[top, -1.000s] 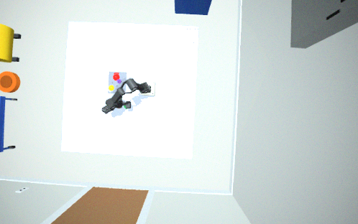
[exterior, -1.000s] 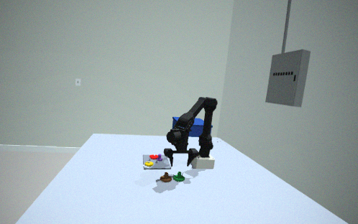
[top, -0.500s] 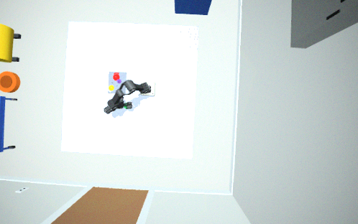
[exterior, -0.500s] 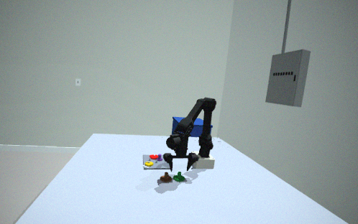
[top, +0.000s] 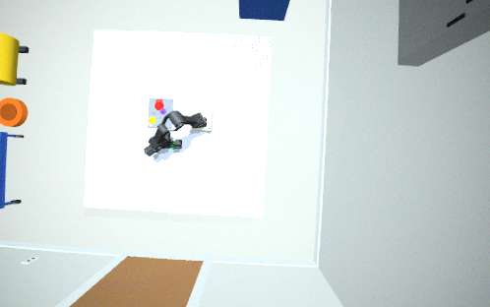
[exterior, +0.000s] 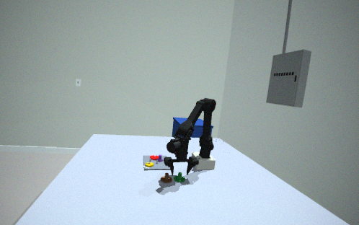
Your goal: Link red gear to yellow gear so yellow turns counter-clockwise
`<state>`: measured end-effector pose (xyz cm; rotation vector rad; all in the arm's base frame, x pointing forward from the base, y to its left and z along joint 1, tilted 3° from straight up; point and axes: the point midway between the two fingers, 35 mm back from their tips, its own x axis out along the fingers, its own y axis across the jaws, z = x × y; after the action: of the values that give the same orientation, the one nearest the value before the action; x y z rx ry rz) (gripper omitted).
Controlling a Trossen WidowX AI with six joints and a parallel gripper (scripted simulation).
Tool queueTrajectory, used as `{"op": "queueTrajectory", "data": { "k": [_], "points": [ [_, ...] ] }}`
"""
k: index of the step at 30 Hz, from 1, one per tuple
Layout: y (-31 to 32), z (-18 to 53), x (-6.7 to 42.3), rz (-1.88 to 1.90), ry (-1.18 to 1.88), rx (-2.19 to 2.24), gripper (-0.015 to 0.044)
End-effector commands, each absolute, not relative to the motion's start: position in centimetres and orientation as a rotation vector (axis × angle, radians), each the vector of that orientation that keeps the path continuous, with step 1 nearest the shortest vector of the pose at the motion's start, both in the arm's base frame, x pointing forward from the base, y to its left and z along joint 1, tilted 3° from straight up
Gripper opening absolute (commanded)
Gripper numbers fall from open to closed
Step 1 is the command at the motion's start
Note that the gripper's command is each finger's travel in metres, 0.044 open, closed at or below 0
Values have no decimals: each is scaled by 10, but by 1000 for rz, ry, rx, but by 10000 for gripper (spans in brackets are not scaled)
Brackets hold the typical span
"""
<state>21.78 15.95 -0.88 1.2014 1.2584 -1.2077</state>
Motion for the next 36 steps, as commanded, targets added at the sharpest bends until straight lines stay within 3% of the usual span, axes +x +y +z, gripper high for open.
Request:
{"op": "queueTrajectory", "data": {
  "k": [1,11,19,36],
  "points": [
    [160,-10,217,-1211,1259,1205,335],
    [160,-10,217,-1211,1259,1205,72],
    [160,-10,217,-1211,1259,1205,0],
    [165,27,226,-1211,1259,1206,0]
  ]
}}
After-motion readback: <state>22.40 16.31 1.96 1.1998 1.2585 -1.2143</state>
